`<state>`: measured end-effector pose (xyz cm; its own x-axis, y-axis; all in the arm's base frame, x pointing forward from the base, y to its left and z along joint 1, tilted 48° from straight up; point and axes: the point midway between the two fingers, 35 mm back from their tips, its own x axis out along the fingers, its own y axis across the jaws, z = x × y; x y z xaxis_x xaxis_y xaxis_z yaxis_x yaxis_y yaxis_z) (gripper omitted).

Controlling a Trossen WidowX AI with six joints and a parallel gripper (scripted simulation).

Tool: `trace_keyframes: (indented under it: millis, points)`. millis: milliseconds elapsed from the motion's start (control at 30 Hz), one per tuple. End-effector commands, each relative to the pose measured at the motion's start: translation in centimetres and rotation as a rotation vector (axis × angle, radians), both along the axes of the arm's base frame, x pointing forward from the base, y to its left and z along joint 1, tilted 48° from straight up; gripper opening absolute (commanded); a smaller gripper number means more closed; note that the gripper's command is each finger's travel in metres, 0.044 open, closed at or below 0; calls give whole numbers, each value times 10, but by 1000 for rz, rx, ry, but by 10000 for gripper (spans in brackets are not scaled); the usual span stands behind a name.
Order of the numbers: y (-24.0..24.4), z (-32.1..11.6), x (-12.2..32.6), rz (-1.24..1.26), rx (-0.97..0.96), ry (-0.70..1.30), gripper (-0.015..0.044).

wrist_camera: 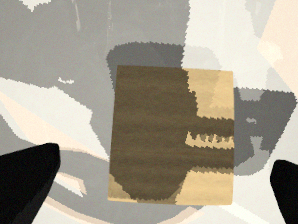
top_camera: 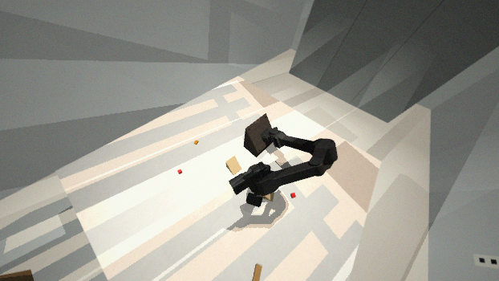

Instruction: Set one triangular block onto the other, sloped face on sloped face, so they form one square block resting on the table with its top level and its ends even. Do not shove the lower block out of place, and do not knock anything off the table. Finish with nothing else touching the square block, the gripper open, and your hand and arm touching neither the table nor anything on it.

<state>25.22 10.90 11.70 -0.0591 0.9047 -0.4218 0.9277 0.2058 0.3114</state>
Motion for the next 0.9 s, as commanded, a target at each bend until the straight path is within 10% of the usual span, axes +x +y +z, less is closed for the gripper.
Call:
trace_keyframes:
  millis: [0, 267, 867]
  points:
    - [22, -5, -4, 10, 32, -12, 440]
    - [44, -8, -11, 31, 72, -13, 440]
    - [40, -8, -10, 33, 61, -9, 105]
